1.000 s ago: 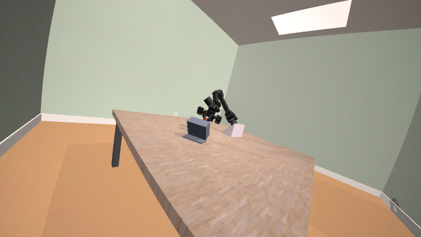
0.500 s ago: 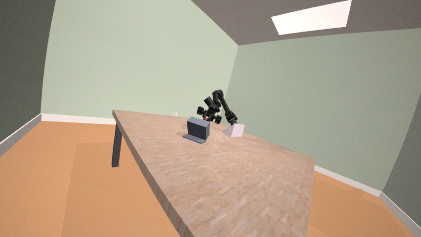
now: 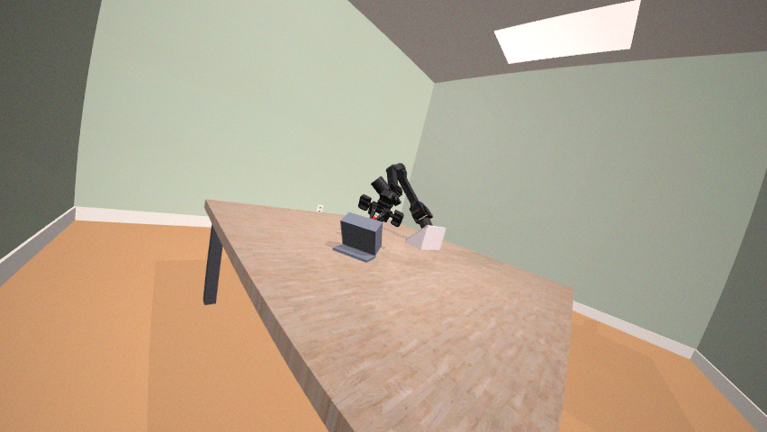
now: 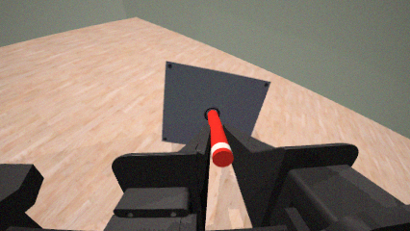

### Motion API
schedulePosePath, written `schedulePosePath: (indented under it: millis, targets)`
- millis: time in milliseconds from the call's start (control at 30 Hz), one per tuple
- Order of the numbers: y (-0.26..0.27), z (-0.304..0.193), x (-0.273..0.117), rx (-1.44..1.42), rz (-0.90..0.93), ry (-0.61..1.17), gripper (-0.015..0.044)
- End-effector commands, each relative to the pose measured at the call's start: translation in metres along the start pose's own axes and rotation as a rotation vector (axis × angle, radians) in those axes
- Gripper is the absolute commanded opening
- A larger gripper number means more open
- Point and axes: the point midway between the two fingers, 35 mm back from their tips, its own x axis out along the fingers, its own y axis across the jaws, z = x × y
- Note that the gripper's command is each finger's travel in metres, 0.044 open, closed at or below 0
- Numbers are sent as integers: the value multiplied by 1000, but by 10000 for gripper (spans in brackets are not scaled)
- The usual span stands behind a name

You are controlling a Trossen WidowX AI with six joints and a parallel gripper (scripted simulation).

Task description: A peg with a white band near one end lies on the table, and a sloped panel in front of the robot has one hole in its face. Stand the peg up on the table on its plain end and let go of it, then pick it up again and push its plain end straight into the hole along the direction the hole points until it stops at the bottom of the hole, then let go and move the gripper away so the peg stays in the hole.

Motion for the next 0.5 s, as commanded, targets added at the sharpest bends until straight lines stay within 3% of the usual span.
schedulePosePath:
  millis: [0,467]
  targets:
    - [2,-1,4,-2,5,2,0]
    - [2,-1,13,-2,5,2,0]
